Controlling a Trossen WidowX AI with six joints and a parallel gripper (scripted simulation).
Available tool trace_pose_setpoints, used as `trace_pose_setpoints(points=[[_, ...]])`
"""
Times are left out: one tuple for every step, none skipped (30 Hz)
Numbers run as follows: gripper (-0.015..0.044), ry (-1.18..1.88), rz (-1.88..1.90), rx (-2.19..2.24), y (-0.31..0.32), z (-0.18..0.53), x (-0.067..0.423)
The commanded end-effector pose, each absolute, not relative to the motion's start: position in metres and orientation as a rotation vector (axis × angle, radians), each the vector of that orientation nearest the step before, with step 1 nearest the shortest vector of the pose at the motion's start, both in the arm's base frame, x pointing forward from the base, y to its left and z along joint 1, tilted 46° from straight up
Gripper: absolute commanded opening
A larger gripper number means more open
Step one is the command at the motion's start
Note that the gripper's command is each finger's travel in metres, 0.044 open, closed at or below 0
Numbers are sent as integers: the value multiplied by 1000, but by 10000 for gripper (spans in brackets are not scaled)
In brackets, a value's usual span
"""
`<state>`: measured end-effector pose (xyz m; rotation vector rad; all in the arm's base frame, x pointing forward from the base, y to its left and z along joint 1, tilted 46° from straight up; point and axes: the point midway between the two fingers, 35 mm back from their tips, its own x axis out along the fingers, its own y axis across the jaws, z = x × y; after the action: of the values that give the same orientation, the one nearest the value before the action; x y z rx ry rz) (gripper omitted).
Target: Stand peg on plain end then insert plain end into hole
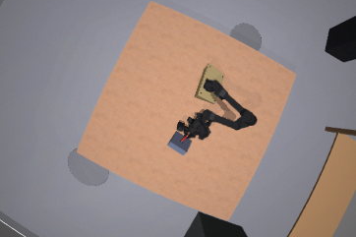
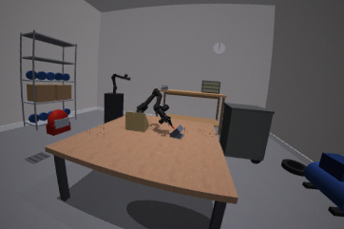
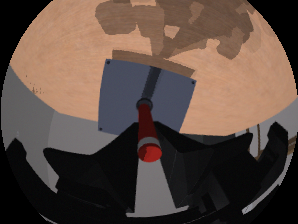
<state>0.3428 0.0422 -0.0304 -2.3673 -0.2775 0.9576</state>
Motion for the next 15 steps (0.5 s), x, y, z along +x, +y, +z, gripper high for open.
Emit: trace_pose_setpoints(points=[[0, -279, 961, -2366, 42, -31, 342], [0, -279, 961, -2366, 42, -31, 342], [0, -279, 961, -2366, 42, -31, 342], [0, -279, 961, -2366, 42, -31, 342], [0, -279, 961, -2366, 43, -31, 342], [0, -279, 961, -2366, 43, -31, 343], [0, -279, 961, -2366, 43, -31, 343], [0, -280, 961, -2366, 43, -32, 343], [0, -280, 961, -2366, 44, -32, 344], [0, -280, 961, -2366, 44, -32, 344], [0, -280, 961, -2366, 44, -32, 345], [0, -280, 961, -2366, 44, -32, 345], [0, -280, 961, -2366, 44, -32, 345], [0, -280, 961, -2366, 45, -33, 346], [0, -280, 961, -2366, 45, -33, 346]])
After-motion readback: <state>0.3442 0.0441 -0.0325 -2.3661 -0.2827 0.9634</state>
